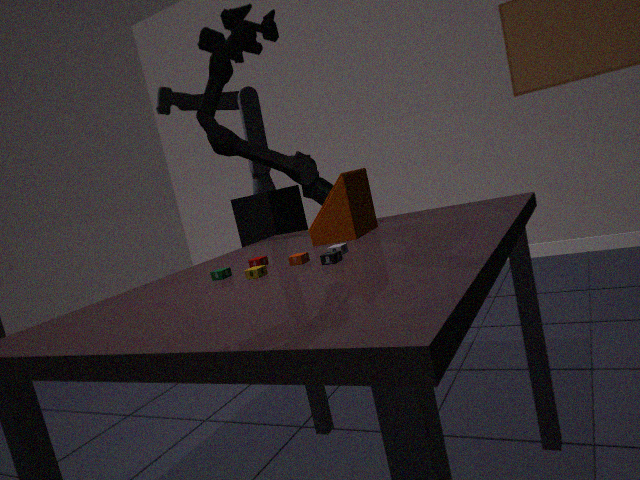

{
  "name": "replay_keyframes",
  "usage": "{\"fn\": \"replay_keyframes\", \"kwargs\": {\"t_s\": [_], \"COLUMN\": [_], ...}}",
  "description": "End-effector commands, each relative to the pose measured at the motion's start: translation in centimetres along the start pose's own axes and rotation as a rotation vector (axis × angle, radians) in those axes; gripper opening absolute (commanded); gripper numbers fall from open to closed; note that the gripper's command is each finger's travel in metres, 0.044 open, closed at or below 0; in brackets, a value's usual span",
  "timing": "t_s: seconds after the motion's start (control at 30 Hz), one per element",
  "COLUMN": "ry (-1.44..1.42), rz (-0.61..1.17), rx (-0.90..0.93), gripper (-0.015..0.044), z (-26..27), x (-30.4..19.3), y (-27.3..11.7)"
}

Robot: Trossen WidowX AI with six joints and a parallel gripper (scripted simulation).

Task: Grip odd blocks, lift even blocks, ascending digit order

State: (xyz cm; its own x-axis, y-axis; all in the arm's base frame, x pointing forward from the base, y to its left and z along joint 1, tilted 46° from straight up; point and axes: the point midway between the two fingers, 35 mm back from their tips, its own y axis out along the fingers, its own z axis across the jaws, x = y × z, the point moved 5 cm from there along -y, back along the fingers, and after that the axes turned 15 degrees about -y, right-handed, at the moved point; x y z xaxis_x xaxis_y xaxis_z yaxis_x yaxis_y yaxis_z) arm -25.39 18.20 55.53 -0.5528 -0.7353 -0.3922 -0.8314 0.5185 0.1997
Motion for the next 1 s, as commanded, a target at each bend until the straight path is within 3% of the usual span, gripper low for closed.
{"fn": "replay_keyframes", "kwargs": {"t_s": [0.0,0.2,0.43,0.7,0.97], "ry": [0.141,0.374,0.638,0.918,1.133], "rz": [0.136,0.418,0.817,1.368,2.016], "rx": [0.202,0.465,0.684,0.828,0.846], "gripper": [0.0400,0.0400,0.0400,0.0400,0.0400], "z": [5.9,14.4,23.0,30.6,35.1], "x": [-3.1,-8.5,-14.0,-17.9,-17.9], "y": [0.5,-1.5,-7.4,-18.0,-30.9]}}
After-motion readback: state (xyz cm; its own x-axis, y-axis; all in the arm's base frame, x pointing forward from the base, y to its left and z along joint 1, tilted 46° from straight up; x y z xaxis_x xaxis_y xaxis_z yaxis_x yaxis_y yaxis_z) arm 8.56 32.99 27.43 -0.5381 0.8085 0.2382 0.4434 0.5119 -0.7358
